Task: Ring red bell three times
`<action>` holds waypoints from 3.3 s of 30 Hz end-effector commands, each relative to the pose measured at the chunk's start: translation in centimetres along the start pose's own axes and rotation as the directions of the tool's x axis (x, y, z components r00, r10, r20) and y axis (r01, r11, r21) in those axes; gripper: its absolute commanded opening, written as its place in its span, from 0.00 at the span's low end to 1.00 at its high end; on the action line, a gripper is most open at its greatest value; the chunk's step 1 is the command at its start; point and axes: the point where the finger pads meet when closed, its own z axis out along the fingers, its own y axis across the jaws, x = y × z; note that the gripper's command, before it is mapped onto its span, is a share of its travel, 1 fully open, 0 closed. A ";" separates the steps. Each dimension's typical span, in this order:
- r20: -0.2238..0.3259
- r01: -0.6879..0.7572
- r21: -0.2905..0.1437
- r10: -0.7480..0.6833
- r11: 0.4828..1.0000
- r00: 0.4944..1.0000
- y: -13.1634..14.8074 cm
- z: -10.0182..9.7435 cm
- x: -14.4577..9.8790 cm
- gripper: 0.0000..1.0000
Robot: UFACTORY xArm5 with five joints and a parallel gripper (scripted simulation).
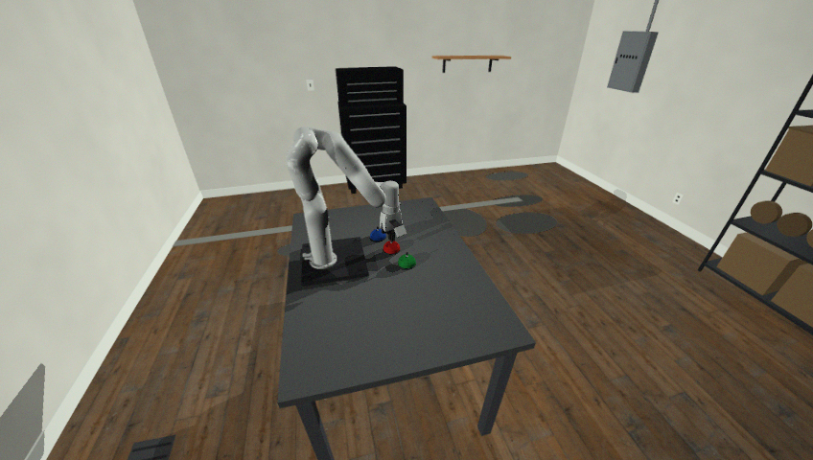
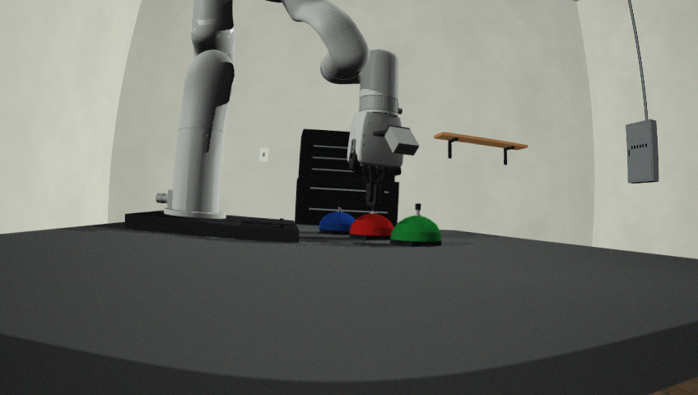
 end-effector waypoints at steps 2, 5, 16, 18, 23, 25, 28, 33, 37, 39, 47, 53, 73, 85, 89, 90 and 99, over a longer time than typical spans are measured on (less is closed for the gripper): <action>0.000 -0.001 0.000 0.001 1.000 1.000 0.0 0.1 0.0 0.00; 0.000 -0.001 0.000 0.001 1.000 1.000 0.0 0.1 0.0 0.00; 0.000 -0.001 0.000 0.001 1.000 1.000 0.0 0.1 0.0 0.00; 0.000 -0.001 0.000 0.001 1.000 1.000 0.0 0.1 0.0 0.00; 0.000 -0.001 0.000 0.001 1.000 1.000 0.0 0.1 0.0 0.00; 0.000 -0.001 0.000 0.001 1.000 1.000 0.0 0.1 0.0 0.00; 0.000 -0.001 0.000 0.001 1.000 1.000 0.0 0.0 0.0 0.00; 0.000 -0.001 0.001 0.001 1.000 1.000 0.0 -0.3 0.1 0.00; 0.000 -0.001 0.001 0.001 1.000 1.000 0.0 -0.9 0.1 0.00; 0.000 -0.001 0.001 0.001 1.000 1.000 0.0 -1.3 0.1 0.00; 0.000 -0.001 0.001 0.001 1.000 1.000 0.0 -2.9 0.1 0.00; 0.000 -0.001 0.001 0.001 1.000 1.000 0.0 -4.6 0.0 0.00; 0.000 -0.001 0.001 0.001 1.000 1.000 0.0 -6.9 0.0 0.00; 0.000 -0.001 0.001 0.001 1.000 1.000 0.0 -6.9 0.0 0.00; 0.000 -0.001 0.001 0.001 1.000 1.000 0.0 -6.9 0.0 0.00; 0.000 -0.001 0.001 0.001 1.000 1.000 0.0 -6.9 0.0 0.00; 0.000 -0.001 0.001 0.001 1.000 1.000 0.0 -6.9 0.0 0.00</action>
